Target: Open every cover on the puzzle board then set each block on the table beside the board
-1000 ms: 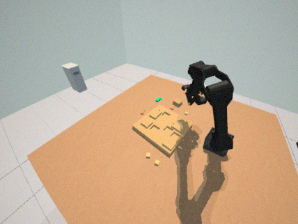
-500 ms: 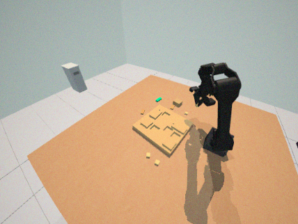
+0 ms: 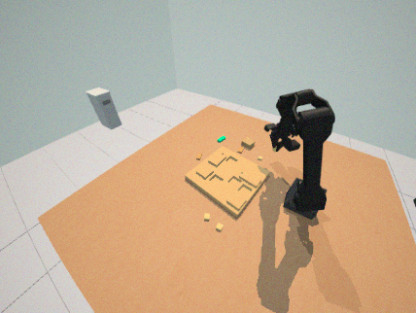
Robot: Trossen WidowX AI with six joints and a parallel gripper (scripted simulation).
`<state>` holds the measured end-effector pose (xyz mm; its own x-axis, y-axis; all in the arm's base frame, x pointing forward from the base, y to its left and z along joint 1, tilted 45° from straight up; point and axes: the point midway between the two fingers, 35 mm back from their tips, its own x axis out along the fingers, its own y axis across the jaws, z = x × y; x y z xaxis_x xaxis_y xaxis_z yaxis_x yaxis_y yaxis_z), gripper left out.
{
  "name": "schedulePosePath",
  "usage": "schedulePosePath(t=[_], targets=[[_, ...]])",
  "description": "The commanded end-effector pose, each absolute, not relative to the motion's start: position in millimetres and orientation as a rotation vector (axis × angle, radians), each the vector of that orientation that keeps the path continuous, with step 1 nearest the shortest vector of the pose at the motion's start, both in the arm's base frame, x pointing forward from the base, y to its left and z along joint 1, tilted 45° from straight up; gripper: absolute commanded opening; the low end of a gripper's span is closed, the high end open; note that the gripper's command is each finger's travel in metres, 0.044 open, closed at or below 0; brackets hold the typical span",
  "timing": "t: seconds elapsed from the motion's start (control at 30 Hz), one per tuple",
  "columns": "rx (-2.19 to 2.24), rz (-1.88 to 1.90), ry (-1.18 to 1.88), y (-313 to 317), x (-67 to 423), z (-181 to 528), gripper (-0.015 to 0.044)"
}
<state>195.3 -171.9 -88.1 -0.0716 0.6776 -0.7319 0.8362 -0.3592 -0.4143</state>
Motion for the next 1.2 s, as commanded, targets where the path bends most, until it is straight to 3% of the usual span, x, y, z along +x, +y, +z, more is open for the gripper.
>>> schedulePosePath(t=[0.0,1.17], targets=[[2.022,-1.407,1.675,-165,196,-94,0.008],[2.023,-1.405,1.676,-126,192,-136,0.008]])
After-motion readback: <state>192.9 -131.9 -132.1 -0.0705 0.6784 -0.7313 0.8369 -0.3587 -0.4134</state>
